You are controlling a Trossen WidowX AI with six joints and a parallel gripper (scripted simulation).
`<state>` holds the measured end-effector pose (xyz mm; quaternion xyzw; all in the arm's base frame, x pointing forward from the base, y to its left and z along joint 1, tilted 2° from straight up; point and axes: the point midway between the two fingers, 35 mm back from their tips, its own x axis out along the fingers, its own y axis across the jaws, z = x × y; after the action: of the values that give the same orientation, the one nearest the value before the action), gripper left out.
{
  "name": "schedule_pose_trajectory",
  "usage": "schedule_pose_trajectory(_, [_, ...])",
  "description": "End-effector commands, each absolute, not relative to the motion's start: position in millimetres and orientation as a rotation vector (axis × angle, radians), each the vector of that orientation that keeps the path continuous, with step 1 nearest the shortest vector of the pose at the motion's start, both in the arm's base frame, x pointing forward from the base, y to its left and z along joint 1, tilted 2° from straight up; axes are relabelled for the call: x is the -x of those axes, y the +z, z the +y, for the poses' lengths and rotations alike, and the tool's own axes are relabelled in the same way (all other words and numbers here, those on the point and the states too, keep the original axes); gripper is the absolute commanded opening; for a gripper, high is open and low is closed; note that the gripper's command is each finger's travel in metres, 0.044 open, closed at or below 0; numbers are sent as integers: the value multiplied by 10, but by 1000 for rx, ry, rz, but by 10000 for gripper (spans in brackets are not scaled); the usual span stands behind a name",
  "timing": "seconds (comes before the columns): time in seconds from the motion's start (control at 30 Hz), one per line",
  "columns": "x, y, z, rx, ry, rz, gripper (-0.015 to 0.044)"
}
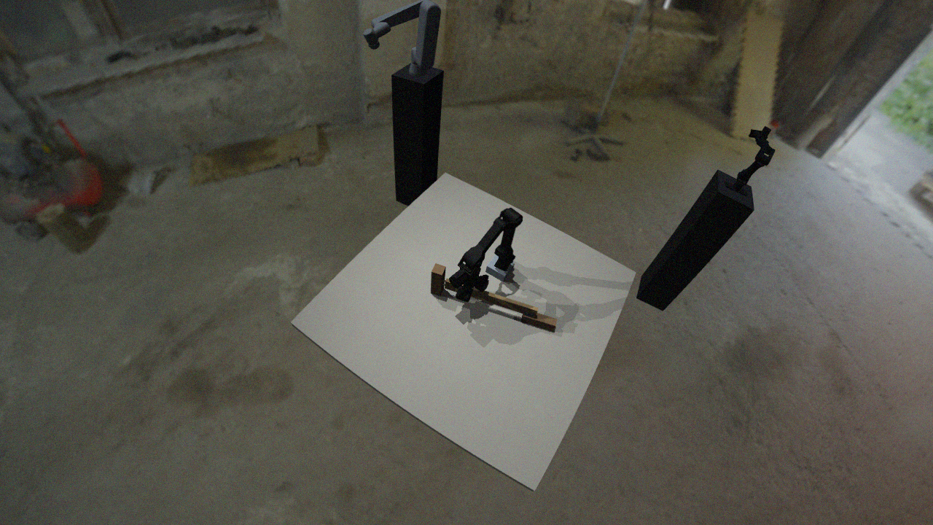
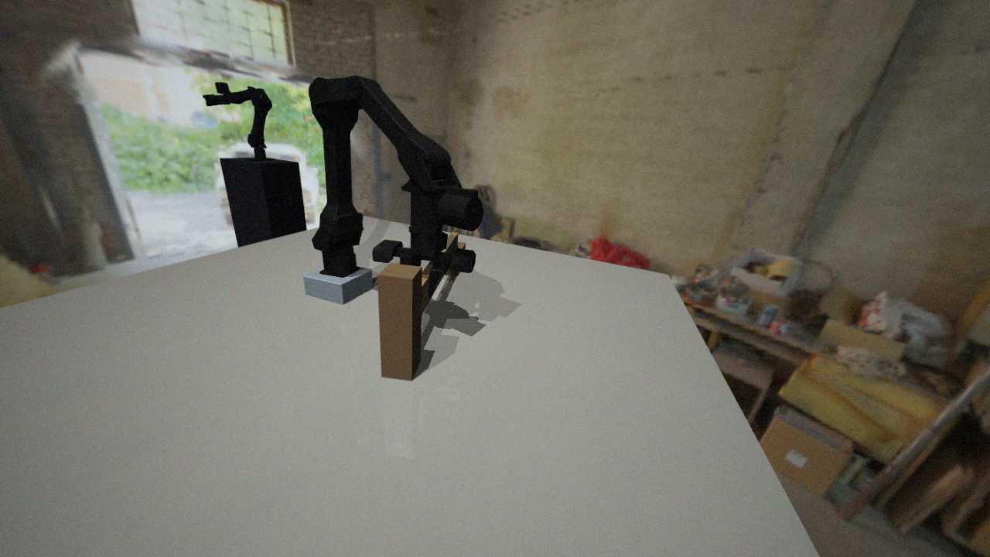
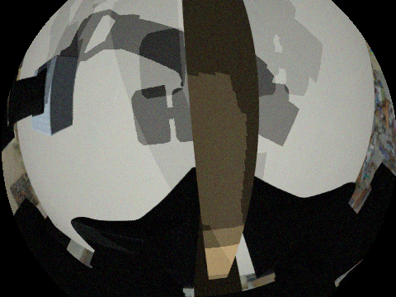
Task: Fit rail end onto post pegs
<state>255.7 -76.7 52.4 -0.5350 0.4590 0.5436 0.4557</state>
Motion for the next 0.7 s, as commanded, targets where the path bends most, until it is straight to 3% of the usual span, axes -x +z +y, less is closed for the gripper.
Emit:
schedule_pose_trajectory(0.0, [-2555, 521, -777, 1319, 1339, 1133, 0])
schedule_pose_trajectory(0.67, [-2563, 545, -815, 1319, 1339, 1133, 0])
